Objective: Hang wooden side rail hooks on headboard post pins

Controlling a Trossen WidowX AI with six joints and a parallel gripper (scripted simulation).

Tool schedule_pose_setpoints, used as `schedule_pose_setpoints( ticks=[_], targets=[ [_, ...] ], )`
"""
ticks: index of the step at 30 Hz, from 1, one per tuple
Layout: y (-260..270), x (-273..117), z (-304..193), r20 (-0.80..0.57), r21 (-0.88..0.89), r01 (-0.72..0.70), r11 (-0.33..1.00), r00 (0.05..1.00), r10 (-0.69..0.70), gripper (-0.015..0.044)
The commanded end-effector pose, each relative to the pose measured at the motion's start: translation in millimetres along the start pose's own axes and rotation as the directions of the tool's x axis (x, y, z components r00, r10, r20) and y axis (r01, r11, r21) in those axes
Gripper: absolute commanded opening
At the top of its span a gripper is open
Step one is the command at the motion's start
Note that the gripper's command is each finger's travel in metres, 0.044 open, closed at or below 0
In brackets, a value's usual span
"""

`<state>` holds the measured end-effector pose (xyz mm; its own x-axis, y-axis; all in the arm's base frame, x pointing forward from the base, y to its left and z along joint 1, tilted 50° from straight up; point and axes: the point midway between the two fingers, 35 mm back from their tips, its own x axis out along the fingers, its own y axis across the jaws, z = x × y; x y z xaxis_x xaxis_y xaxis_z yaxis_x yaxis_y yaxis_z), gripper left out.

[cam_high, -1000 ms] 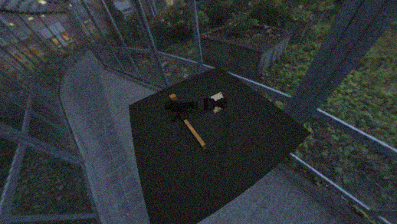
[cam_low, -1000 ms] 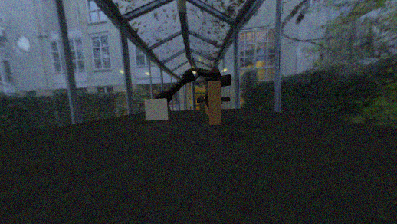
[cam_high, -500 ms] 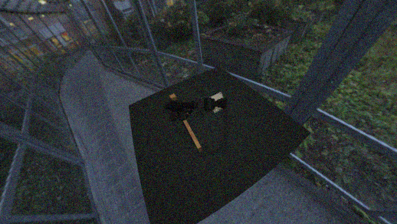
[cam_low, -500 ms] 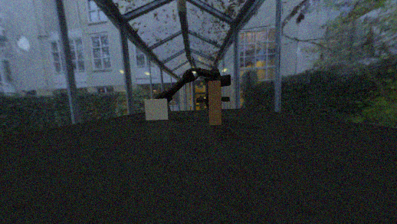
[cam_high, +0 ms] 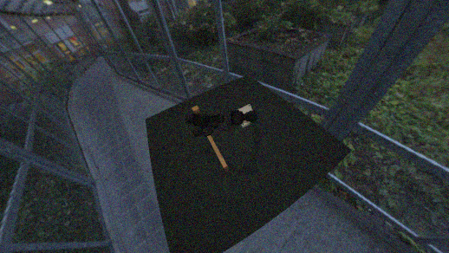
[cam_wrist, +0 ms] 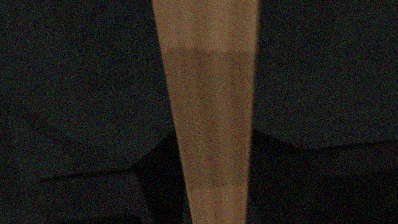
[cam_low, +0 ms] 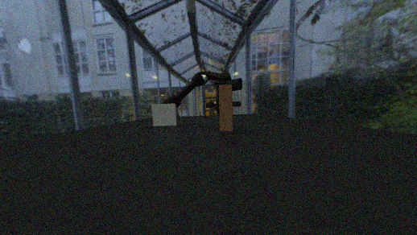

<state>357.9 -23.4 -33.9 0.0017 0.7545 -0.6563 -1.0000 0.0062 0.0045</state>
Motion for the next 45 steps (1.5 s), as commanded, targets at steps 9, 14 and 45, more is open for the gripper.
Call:
schedule_pose_setpoints(
  ticks=[9, 14, 45],
  targets=[
    [0.0, -1.7, 0.0, 0.002, 0.022, -0.002, 1.000, 1.000, 0.002, 0.0000],
    [0.0, -2.5, -0.1, 0.002, 0.022, -0.002, 1.000, 1.000, 0.002, 0.0000],
    [0.0, -7.7, -0.1, 0.002, 0.023, -0.002, 1.000, 1.000, 0.002, 0.0000]
  ],
)
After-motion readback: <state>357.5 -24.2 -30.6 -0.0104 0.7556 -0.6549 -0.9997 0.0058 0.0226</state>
